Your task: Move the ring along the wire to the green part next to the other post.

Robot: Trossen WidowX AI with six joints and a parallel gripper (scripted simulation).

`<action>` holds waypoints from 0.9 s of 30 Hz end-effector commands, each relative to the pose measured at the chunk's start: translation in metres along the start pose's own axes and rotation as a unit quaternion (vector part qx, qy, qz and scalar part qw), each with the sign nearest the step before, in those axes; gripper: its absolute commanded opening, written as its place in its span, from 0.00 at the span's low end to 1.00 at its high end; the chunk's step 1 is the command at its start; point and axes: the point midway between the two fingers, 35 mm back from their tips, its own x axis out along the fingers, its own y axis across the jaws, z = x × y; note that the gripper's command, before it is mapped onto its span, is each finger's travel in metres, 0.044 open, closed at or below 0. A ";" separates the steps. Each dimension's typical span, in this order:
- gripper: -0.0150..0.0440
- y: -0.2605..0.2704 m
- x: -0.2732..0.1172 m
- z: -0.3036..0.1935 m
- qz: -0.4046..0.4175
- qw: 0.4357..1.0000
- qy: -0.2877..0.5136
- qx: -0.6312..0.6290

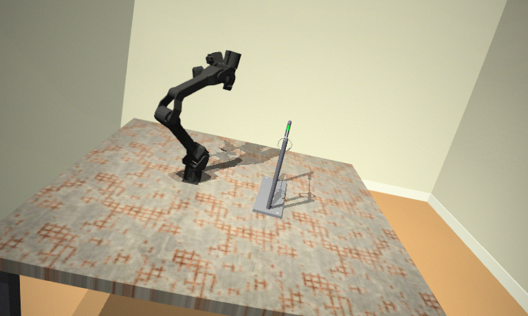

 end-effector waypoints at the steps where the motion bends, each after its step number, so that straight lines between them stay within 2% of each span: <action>1: 0.89 -0.001 0.000 -0.001 -0.003 1.000 0.001 0.001; 9: 0.53 -0.048 -0.024 -0.047 -0.120 0.991 0.032 0.042; 18: 0.53 -0.089 -0.074 -0.104 -0.264 0.958 0.058 0.093; 27: 0.53 -0.107 -0.139 -0.158 -0.405 0.901 0.071 0.140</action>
